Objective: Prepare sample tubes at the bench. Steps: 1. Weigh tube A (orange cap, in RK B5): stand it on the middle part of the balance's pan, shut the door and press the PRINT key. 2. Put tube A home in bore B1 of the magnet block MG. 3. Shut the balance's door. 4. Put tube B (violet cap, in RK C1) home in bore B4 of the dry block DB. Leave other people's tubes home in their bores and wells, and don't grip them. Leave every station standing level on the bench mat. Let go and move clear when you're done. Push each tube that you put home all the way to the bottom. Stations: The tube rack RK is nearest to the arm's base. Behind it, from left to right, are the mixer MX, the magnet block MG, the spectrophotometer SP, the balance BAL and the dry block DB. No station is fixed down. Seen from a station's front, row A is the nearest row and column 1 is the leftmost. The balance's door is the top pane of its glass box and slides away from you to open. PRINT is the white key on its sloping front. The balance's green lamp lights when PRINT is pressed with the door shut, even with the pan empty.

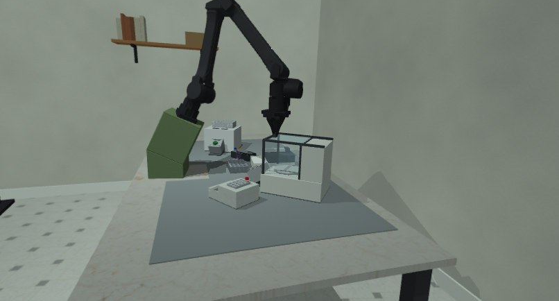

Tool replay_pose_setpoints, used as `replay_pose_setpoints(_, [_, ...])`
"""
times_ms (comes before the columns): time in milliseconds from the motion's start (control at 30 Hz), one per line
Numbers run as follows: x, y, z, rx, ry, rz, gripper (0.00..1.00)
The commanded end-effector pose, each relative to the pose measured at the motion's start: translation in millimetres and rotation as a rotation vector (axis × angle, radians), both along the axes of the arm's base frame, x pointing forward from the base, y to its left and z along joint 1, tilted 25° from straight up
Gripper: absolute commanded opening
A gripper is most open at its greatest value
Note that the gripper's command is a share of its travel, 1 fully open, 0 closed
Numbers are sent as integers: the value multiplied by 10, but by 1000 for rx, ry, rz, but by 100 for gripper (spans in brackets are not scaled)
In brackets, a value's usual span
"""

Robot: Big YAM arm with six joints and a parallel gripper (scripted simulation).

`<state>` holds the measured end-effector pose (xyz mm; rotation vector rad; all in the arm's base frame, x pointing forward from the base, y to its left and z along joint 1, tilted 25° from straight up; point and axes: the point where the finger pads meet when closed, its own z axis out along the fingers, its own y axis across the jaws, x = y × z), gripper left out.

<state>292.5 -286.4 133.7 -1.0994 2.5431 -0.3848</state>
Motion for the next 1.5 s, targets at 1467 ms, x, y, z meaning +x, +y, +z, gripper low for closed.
replay_pose_setpoints(1467, [-123, -99, 711, -47, -40, -1, 30])
